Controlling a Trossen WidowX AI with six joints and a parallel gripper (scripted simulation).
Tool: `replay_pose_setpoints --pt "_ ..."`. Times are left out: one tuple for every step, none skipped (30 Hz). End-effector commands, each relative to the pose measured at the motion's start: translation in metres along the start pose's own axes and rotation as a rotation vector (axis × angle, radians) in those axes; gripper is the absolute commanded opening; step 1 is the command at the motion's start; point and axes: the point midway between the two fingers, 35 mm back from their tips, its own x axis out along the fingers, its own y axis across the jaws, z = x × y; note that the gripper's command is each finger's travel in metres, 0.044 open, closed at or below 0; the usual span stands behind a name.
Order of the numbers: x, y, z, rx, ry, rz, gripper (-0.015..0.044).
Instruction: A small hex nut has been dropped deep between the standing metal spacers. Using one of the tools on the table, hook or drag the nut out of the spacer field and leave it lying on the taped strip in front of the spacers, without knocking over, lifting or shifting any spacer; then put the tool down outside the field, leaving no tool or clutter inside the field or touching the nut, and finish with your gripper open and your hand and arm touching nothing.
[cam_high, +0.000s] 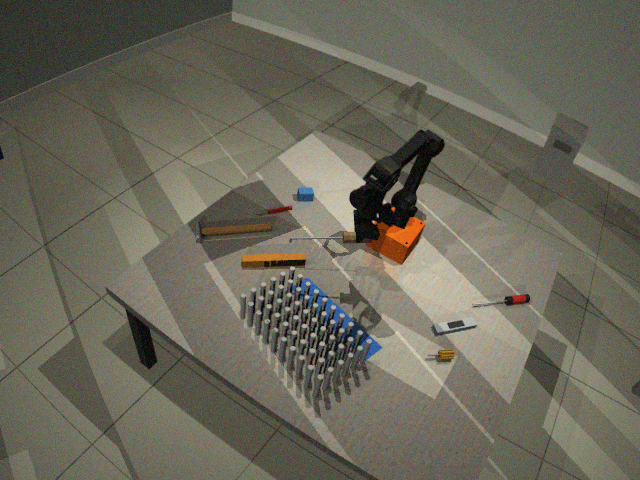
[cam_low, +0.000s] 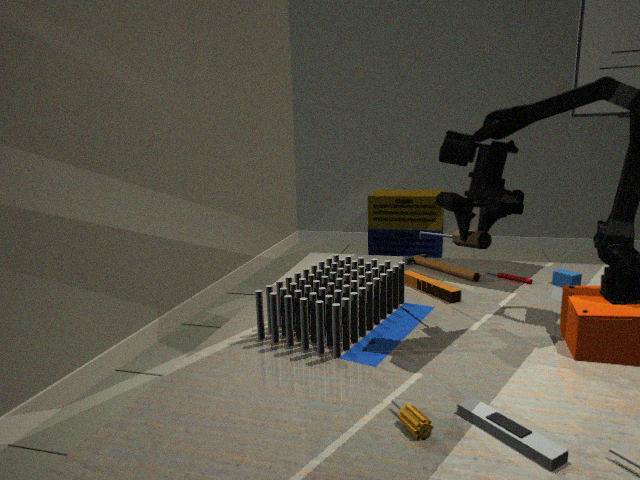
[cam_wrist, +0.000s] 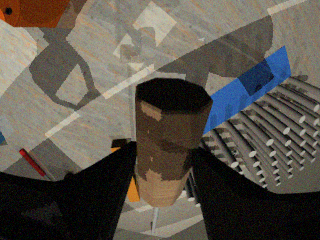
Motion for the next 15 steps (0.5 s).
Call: replay_pose_setpoints --pt "-0.002 -0.003 0.013 -0.126 0.003 -0.039 0.0" --pt "-0.002 -0.004 0.017 -0.159 0.002 -0.046 0.0" --pt "-0.002 -0.005 0.02 -0.193 0.002 -0.054 0.0" --pt "-0.002 -0.005 0.024 -0.226 0.002 -0.062 0.0" --pt "-0.002 -0.006 0.027 -0.26 0.002 -0.07 0.0" --pt "-0.002 -0.006 0.031 -0.293 0.002 -0.078 0.0" --pt "-0.002 -0.007 0.034 -0.327 0.003 -0.086 0.0" --pt "-0.002 -0.007 0.038 -0.36 0.003 -0.094 0.0" --pt "-0.002 -0.007 0.041 -0.394 0.004 -0.102 0.0" --pt "-0.001 -0.008 0.045 -0.427 0.005 -0.11 0.0" --pt "-0.001 -0.008 0.048 -0.461 0.006 -0.118 0.0" --pt "-0.001 -0.008 0.052 -0.494 0.007 -0.126 0.0" --pt "-0.001 -0.008 0.055 -0.528 0.008 -0.134 0.0" --pt "-0.001 -0.008 0.059 -0.561 0.01 -0.143 0.0" --pt "0.0 -0.008 0.062 -0.595 0.011 -0.151 0.0"
